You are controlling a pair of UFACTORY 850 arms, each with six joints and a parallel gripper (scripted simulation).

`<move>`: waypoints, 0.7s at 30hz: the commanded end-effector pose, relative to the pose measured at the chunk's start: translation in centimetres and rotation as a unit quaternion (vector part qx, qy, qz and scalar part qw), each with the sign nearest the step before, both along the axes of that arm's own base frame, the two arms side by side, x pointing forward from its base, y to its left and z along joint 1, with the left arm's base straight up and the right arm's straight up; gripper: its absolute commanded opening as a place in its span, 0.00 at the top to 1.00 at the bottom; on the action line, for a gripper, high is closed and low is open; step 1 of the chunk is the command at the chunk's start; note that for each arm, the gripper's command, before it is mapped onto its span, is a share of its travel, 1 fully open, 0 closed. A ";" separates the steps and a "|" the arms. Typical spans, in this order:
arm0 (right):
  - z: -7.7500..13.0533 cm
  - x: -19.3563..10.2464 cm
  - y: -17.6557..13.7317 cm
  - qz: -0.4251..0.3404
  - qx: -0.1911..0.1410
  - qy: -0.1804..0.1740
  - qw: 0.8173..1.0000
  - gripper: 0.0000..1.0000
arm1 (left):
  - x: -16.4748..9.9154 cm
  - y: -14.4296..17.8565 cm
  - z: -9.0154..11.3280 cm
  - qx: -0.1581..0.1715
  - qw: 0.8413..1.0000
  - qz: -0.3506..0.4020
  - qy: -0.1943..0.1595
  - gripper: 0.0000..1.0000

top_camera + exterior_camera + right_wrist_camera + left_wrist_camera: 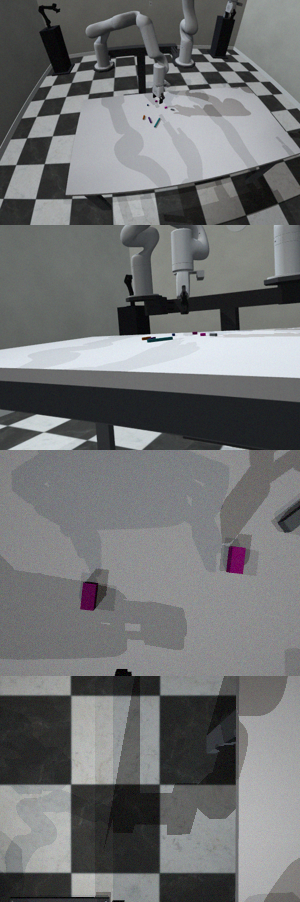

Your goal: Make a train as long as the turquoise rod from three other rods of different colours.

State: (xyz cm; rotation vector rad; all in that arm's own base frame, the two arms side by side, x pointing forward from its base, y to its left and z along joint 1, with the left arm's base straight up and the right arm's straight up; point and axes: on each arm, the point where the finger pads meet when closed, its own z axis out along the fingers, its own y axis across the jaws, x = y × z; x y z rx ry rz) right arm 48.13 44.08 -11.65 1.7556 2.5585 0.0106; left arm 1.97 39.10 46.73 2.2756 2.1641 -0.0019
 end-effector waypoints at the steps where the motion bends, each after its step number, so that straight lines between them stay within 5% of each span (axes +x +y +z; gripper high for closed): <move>1: -0.1 0.6 1.1 0.081 0.007 0.018 0.997 0.00 | 0.0 0.0 0.1 0.001 1.000 0.000 0.000 0.00; 10: -0.3 1.6 2.9 0.230 0.004 0.018 0.973 0.00 | 0.0 0.0 0.1 0.001 1.000 0.000 0.000 0.00; 20: -0.5 2.4 4.7 0.372 0.001 0.018 0.928 0.00 | 0.0 0.0 0.1 0.001 1.000 0.000 0.000 0.00; 21: -0.6 2.6 5.1 0.411 0.001 0.018 0.911 0.00 | 0.0 0.0 0.1 0.001 1.000 0.000 0.000 0.00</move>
